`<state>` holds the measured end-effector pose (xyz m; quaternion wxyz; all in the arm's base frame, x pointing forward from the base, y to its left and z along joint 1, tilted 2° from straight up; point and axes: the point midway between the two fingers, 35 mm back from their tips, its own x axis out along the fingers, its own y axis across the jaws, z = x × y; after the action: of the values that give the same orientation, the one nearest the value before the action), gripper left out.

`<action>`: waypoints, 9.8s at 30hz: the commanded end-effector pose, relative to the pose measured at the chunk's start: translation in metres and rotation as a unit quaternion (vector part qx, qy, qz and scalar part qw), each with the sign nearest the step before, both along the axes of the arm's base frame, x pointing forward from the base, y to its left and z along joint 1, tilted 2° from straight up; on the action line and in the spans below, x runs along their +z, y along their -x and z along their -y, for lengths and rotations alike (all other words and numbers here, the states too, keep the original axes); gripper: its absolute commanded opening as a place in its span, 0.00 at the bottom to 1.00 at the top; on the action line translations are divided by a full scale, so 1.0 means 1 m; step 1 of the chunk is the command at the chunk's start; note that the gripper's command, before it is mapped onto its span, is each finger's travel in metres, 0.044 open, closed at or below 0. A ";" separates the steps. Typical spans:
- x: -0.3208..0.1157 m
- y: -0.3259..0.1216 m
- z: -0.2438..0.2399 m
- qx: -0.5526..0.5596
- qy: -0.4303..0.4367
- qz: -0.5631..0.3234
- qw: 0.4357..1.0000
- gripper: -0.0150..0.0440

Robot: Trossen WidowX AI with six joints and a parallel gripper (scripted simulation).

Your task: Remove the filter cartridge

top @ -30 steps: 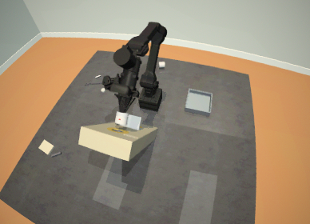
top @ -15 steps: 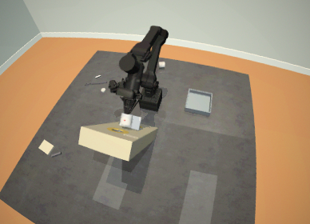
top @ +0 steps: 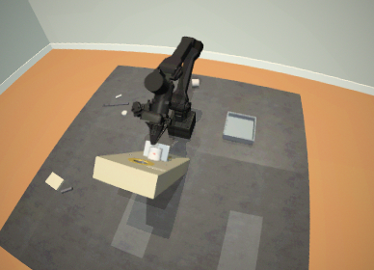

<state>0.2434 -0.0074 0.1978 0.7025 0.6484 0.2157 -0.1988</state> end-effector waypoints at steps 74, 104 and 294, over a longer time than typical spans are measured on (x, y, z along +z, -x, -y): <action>-0.015 -0.012 -0.009 0.484 0.465 -0.145 0.727 0.77; -0.010 -0.022 -0.009 0.483 0.466 -0.141 0.728 0.25; -0.145 0.301 -0.271 0.859 0.429 0.266 0.084 1.00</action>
<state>-0.0551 0.2560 0.0172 0.5571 -0.3969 0.3151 0.6580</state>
